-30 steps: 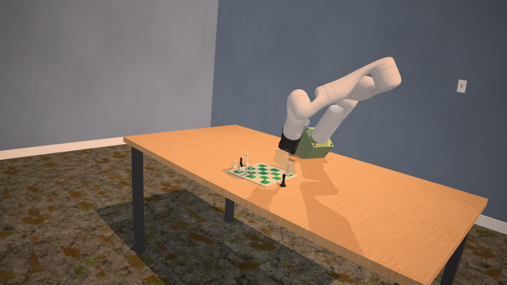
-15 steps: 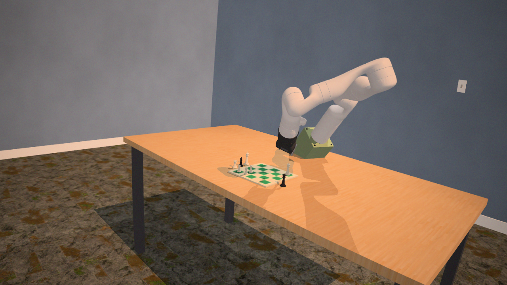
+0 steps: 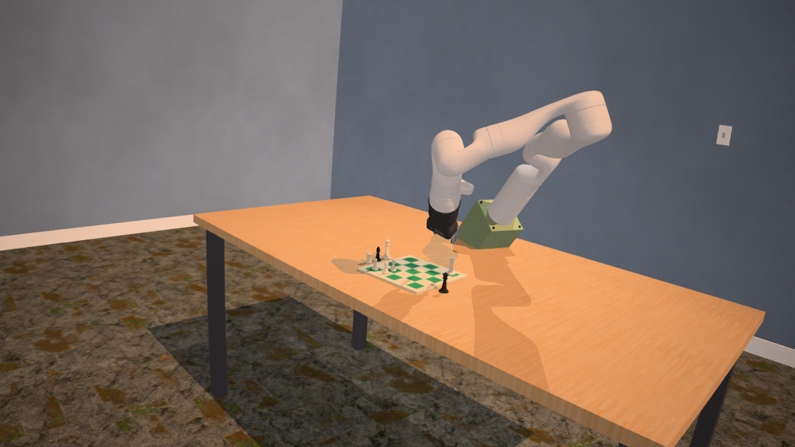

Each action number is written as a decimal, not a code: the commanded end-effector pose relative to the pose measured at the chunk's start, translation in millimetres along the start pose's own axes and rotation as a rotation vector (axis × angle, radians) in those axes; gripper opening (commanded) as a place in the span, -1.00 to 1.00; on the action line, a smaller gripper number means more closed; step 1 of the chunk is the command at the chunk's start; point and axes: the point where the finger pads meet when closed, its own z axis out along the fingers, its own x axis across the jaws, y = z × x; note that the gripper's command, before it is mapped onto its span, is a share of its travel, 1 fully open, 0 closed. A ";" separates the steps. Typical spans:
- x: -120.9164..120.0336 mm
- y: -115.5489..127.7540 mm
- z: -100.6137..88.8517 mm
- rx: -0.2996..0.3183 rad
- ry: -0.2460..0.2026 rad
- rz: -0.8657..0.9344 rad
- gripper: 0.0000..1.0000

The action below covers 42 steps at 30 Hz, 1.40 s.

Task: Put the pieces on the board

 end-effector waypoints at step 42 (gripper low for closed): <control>-32.9 7.1 7.7 -0.060 0.135 0.204 1.00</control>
